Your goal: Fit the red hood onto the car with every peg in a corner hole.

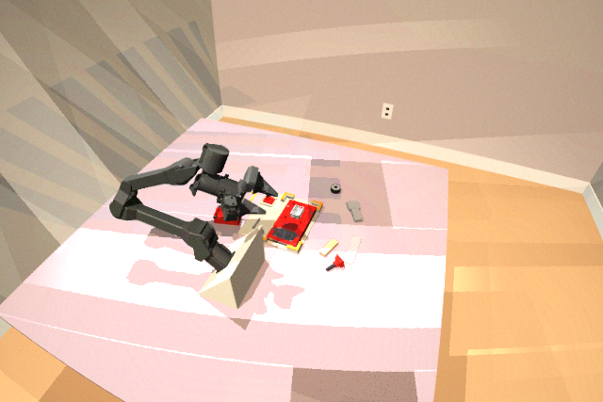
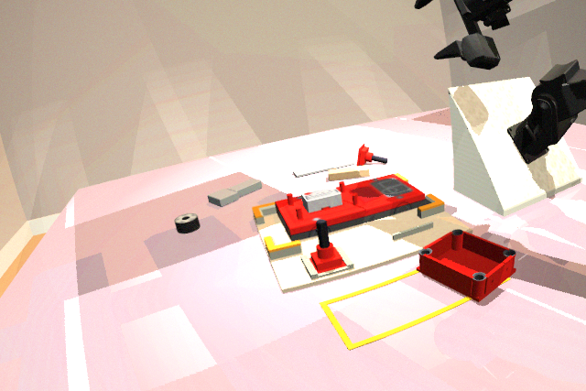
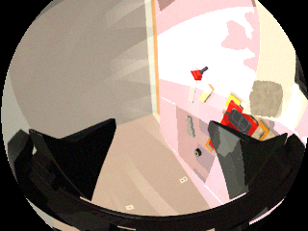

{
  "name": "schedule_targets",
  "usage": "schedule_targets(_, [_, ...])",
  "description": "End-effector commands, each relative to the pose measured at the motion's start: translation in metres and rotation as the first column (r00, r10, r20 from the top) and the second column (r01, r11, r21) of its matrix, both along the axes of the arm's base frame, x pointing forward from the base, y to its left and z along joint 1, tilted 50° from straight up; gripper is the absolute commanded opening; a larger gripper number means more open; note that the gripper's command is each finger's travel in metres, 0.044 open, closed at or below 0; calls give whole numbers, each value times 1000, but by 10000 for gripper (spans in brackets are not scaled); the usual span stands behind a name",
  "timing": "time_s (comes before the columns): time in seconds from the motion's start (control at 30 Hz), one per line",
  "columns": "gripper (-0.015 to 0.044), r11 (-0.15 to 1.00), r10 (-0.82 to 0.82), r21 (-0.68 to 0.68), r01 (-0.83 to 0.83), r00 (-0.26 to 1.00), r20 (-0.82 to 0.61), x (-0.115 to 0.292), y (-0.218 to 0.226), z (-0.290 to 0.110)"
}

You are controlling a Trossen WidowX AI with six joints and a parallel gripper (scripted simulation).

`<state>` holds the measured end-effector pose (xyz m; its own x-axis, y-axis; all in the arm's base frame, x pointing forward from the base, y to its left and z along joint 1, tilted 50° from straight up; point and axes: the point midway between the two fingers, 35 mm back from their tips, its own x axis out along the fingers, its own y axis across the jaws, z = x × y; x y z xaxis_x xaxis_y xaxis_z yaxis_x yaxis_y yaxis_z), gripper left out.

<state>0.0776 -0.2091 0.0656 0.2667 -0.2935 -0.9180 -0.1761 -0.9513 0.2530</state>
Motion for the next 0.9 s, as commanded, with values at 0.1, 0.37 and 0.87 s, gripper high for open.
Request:
schedule_targets(0.1, [440,889,444,92,-448,894,55,56,32,6])
schedule_targets(0.37, [440,540,810,130,-831,556,188,109,87,19])
schedule_targets(0.87, [440,-275,837,-47,-960,-263,480,161,214,65])
